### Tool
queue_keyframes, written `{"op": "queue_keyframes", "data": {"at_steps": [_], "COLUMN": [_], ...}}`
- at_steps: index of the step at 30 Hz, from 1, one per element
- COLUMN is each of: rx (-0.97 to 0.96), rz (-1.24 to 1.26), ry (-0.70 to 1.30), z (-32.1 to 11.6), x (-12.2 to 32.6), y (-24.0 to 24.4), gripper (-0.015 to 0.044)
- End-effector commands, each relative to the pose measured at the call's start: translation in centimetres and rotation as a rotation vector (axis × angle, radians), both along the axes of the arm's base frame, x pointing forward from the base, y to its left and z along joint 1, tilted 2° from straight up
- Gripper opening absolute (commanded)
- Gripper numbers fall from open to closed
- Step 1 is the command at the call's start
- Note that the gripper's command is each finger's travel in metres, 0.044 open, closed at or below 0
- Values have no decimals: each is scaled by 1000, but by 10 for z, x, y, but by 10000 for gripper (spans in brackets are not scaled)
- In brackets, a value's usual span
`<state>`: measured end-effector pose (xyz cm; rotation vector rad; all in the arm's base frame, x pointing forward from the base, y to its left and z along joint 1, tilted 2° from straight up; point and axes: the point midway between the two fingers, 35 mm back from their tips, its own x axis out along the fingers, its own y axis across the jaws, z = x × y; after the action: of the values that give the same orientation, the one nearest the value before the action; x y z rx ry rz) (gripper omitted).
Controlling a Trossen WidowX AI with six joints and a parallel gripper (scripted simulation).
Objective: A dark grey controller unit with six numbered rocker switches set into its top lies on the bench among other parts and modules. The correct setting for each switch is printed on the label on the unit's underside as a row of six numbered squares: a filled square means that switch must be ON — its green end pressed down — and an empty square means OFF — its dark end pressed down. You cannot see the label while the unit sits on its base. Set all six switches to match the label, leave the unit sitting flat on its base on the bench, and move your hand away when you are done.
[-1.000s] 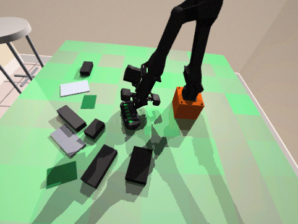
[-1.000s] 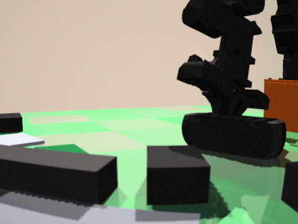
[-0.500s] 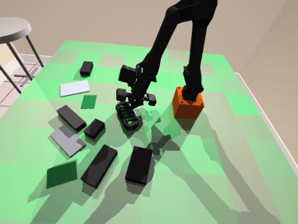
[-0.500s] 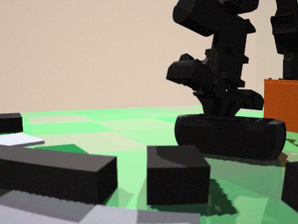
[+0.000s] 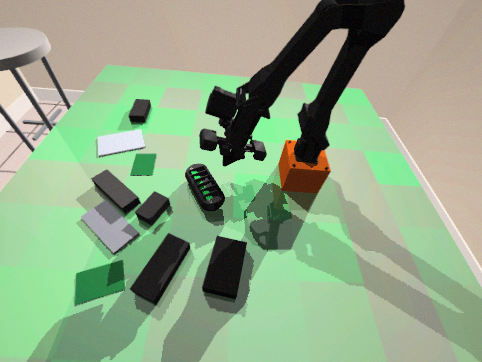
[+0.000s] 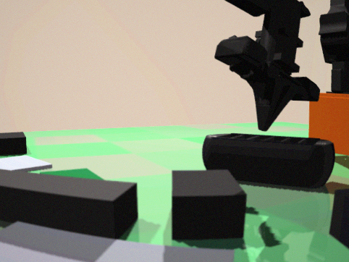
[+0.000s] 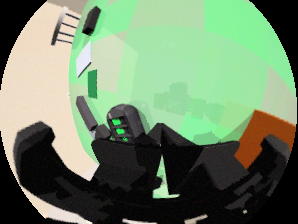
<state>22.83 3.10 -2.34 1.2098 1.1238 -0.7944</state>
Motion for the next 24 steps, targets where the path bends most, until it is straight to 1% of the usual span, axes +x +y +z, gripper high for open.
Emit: {"op": "queue_keyframes", "data": {"at_steps": [1,7,14,24], "rx": [2,2,1,0], "rz": [5,15,330,363], "ry": [4,4,-14,-13], "z": [10,10,11,11], "x": [-20,-19,32,35], "y": [-4,-4,-1,-1], "gripper": [0,0,0,0]}}
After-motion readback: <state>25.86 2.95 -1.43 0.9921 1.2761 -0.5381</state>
